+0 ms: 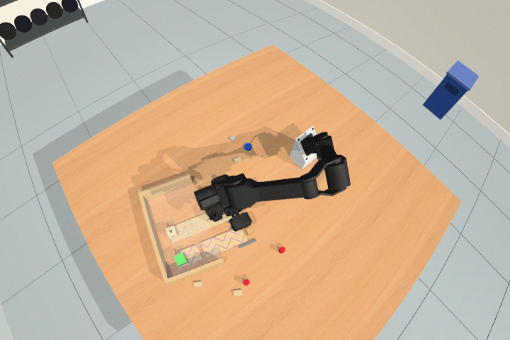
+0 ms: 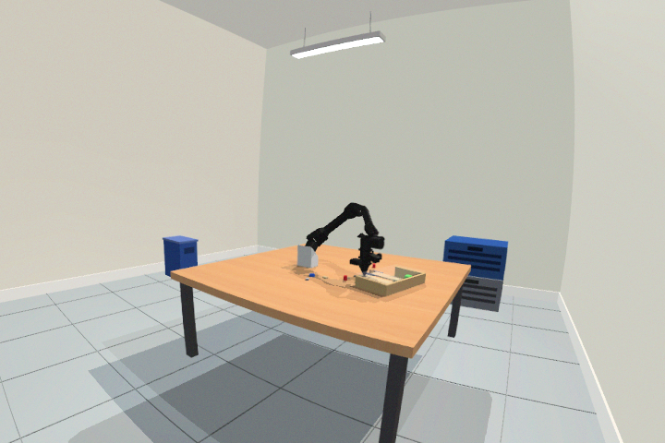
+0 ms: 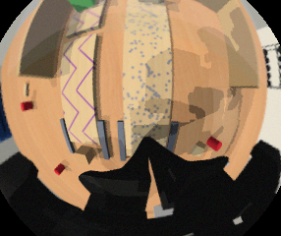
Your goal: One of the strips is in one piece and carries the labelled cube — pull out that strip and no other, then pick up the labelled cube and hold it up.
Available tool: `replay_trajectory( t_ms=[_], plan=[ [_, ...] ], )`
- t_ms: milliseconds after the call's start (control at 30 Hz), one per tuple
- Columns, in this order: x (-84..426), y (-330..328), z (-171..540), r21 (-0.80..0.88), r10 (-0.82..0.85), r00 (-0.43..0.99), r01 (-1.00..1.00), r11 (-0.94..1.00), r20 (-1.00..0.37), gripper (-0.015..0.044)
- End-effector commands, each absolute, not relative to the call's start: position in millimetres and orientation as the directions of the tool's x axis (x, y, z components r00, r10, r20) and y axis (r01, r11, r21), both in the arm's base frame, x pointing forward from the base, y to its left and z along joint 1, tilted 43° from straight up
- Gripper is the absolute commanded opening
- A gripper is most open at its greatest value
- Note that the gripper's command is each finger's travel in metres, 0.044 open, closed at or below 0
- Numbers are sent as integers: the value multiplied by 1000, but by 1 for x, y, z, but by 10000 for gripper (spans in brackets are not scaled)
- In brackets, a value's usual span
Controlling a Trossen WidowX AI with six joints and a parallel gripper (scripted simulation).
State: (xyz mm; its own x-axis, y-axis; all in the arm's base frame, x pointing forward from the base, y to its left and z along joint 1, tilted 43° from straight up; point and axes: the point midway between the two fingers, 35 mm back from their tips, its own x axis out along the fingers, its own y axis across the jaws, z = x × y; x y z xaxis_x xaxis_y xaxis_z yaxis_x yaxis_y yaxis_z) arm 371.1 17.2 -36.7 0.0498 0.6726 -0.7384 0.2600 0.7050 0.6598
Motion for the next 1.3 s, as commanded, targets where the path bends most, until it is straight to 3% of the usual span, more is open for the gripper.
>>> replay_trajectory(
  t_ms=[0, 1267],
  plan=[
    [359, 24, -38, 659, 677, 32, 267, 703, -735, 0],
    [305, 37, -29, 659, 678, 30, 269, 703, -735, 0]
  ],
)
